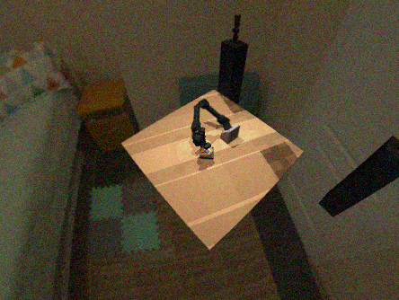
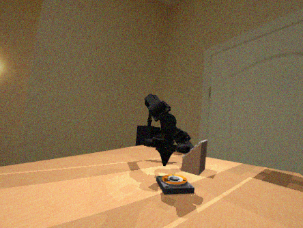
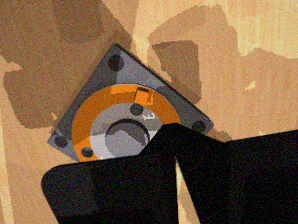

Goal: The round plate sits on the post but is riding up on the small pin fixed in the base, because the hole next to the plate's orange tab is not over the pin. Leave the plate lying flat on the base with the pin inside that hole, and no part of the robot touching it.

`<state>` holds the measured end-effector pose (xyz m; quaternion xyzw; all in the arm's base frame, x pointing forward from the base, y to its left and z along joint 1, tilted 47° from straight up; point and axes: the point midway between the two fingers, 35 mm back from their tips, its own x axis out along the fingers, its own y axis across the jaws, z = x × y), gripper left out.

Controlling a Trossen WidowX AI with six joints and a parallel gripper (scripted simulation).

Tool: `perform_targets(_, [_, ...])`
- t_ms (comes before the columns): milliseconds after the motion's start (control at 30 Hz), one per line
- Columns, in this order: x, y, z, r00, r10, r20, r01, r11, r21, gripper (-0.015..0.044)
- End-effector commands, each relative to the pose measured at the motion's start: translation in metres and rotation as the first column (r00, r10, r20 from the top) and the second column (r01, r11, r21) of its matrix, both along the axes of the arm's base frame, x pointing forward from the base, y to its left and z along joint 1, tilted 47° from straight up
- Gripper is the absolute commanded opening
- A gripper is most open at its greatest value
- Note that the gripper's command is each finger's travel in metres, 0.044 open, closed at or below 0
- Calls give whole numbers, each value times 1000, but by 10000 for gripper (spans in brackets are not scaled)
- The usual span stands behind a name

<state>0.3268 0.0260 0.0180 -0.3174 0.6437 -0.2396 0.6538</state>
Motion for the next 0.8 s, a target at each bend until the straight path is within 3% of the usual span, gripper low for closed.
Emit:
perform_targets(0, [5, -2, -3, 1000, -2, 15, 2, 1000, 2, 0])
perform_targets(267, [8, -33, -32, 1000, -2, 15, 2, 1000, -1, 0])
perform_targets(767, [16, -27, -39, 1000, -2, 16, 2, 1000, 0, 0])
